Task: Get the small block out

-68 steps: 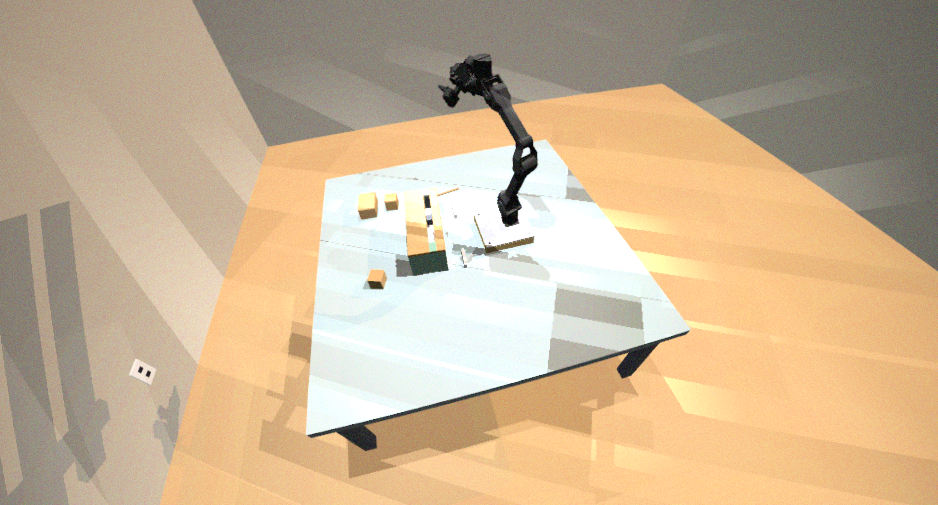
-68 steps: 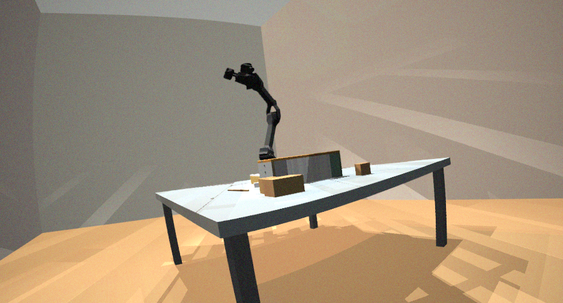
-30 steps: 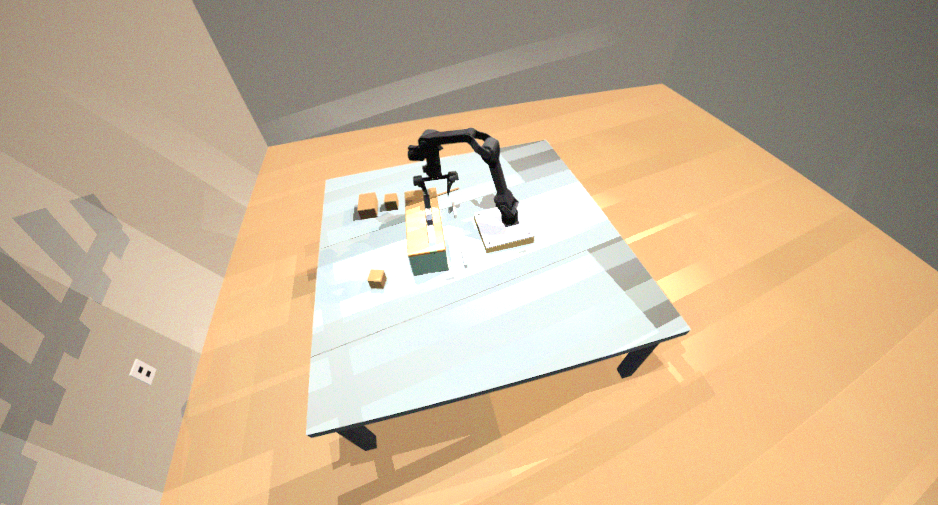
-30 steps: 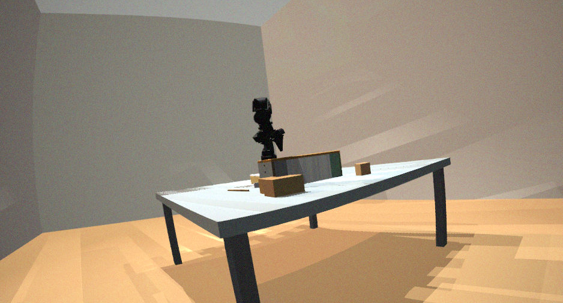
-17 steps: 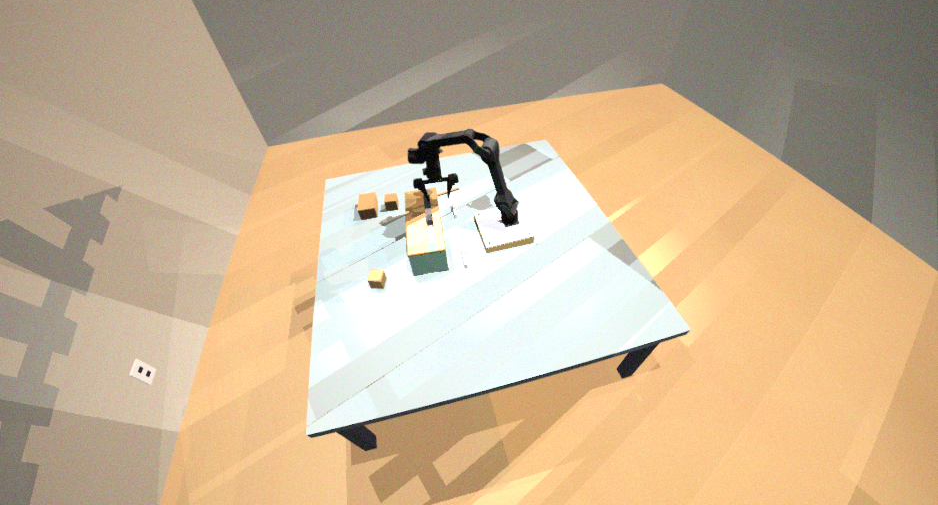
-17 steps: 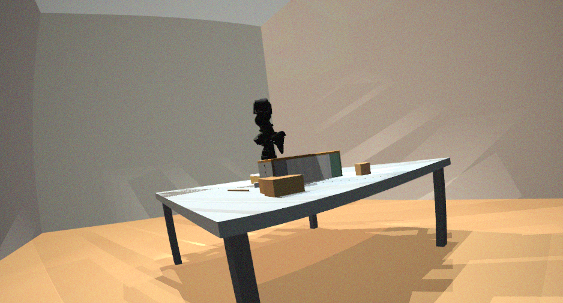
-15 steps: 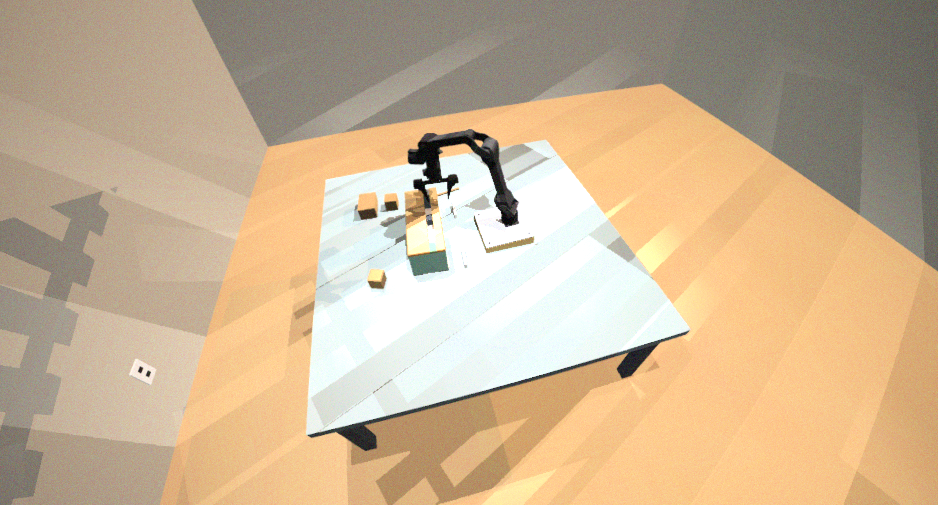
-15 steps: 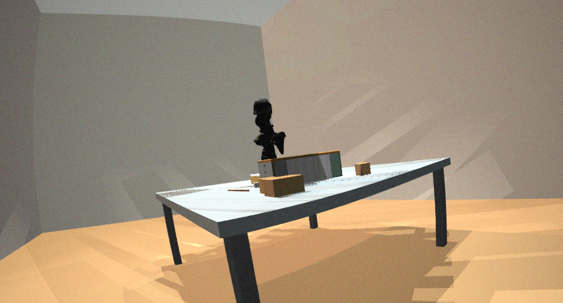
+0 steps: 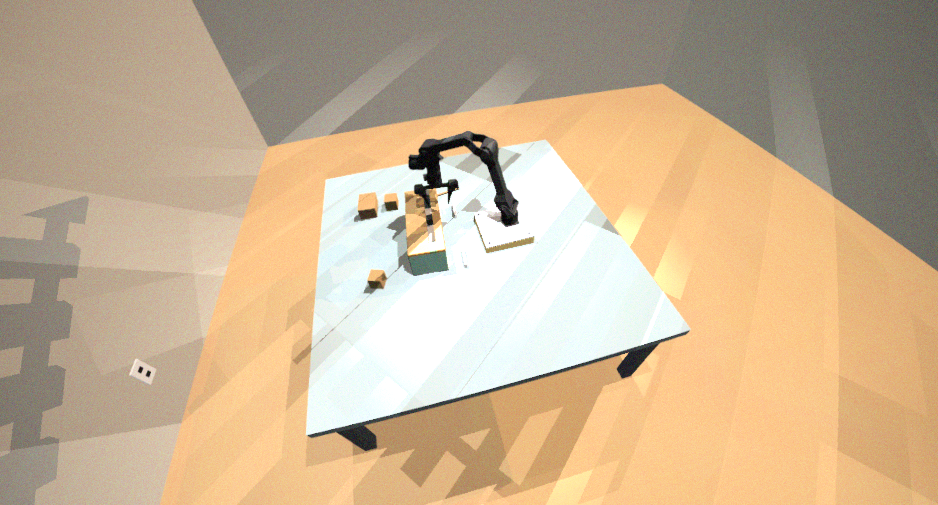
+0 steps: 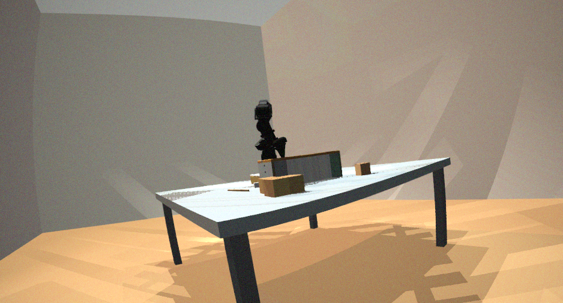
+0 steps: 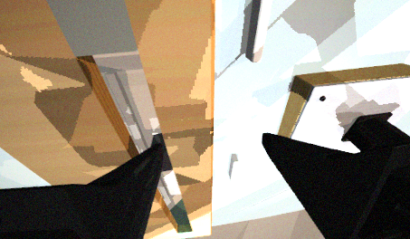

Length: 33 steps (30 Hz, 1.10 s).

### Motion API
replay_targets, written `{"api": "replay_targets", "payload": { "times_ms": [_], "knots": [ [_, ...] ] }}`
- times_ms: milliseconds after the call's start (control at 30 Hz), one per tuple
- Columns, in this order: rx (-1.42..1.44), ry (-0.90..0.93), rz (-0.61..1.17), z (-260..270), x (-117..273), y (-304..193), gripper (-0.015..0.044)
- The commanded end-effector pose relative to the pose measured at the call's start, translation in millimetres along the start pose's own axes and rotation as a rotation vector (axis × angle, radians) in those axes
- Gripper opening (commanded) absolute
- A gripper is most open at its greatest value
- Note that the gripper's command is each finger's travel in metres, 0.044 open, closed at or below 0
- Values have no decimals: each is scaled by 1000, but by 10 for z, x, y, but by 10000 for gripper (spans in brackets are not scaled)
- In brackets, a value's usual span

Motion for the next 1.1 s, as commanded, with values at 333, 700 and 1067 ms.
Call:
{"api": "replay_targets", "payload": {
  "times_ms": [333,700,1067],
  "knots": [
    [-5,-4,8,-20,-254,40,400],
    [-1,0,1,-13,-314,61,400],
    [-1,-1,3,-4,-402,-160,400]
  ]
}}
Point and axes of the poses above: the point midway between the two fingers, 35 mm back from their tips, its own x axis back along the fingers, its own z axis across the jaws, y = z × x, the point moved 1 cm from there along x, back along the fingers, and after that the axes turned 2 degrees about x, right-handed, at the moved point
